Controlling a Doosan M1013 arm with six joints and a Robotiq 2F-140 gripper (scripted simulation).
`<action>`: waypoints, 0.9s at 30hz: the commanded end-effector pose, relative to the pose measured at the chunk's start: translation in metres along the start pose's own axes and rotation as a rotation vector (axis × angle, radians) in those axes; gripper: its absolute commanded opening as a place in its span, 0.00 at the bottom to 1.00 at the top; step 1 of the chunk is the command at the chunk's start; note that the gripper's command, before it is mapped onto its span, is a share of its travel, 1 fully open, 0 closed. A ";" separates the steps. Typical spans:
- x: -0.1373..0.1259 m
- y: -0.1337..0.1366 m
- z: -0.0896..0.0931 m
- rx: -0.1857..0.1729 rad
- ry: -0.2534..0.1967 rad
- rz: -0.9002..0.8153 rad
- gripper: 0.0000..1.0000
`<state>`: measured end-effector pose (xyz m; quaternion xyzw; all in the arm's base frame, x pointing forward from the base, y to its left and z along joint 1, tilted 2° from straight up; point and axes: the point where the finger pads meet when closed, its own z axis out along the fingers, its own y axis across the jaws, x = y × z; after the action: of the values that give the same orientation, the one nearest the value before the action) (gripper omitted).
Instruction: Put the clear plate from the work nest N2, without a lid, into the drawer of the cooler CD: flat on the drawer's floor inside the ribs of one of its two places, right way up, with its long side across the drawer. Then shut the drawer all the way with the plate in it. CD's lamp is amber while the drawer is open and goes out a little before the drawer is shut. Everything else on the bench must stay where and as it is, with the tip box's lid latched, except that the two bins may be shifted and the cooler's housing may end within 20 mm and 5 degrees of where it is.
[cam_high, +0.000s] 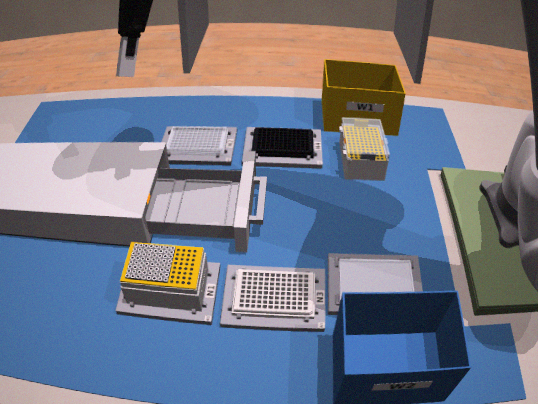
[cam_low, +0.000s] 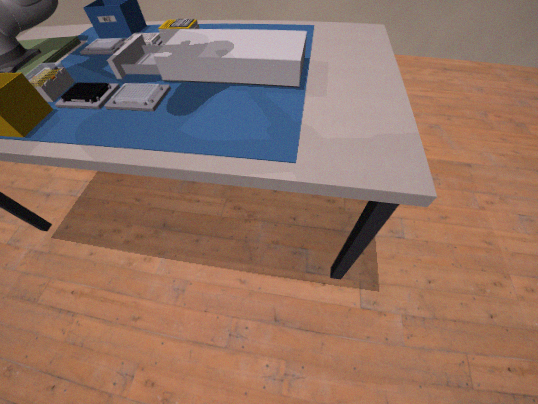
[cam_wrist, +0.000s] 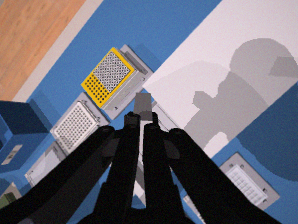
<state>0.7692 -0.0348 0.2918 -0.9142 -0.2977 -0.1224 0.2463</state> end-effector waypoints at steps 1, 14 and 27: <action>-0.009 -0.010 0.004 -0.025 -0.041 0.062 0.00; -0.049 -0.050 0.017 -0.092 -0.119 0.188 0.00; -0.095 -0.087 0.027 -0.172 -0.183 0.305 0.00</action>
<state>0.6562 -0.0072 0.2688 -0.9716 -0.1718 -0.0288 0.1603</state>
